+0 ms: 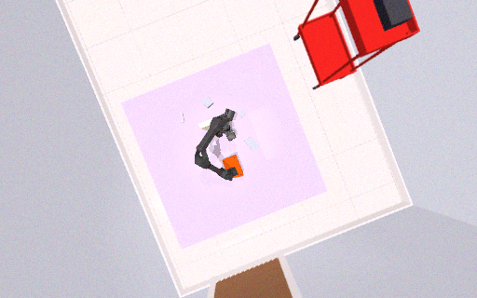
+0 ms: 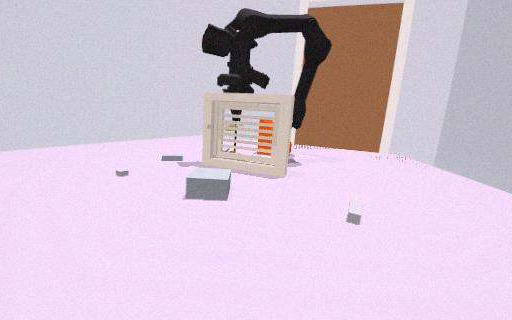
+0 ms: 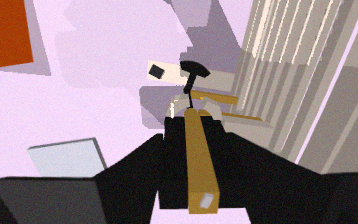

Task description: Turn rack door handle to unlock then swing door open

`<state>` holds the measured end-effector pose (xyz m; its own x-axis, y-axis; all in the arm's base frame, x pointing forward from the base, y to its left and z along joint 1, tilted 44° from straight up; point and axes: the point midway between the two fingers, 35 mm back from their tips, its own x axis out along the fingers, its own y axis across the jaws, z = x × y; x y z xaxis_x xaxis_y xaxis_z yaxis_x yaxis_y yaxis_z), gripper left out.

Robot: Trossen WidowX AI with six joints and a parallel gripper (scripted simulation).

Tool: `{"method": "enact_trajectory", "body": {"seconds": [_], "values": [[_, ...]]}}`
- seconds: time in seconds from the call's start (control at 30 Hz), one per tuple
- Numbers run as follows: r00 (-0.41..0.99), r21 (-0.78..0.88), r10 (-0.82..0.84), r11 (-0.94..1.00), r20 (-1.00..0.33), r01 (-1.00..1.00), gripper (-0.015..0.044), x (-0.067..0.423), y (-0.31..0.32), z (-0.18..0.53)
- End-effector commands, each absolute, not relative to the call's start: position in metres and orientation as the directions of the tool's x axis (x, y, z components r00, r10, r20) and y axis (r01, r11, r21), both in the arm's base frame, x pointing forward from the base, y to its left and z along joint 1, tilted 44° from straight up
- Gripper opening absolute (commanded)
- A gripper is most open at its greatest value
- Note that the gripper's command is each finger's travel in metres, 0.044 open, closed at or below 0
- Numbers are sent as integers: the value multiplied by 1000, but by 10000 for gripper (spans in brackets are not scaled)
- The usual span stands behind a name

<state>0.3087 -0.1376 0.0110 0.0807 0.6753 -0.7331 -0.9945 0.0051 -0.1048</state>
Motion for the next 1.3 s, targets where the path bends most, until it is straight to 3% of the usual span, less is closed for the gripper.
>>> {"method": "enact_trajectory", "body": {"seconds": [0.0, 0.43, 0.6, 1.27], "values": [[81, -109, 678, 2, -731, -994, 103, 309, -137, 11], [81, -109, 678, 2, -731, -994, 17, 309, -137, 11], [81, -99, 678, 13, -731, -995, 15, 308, -137, 11], [80, 198, 678, 323, -731, -925, 15, 286, -126, 19]]}}
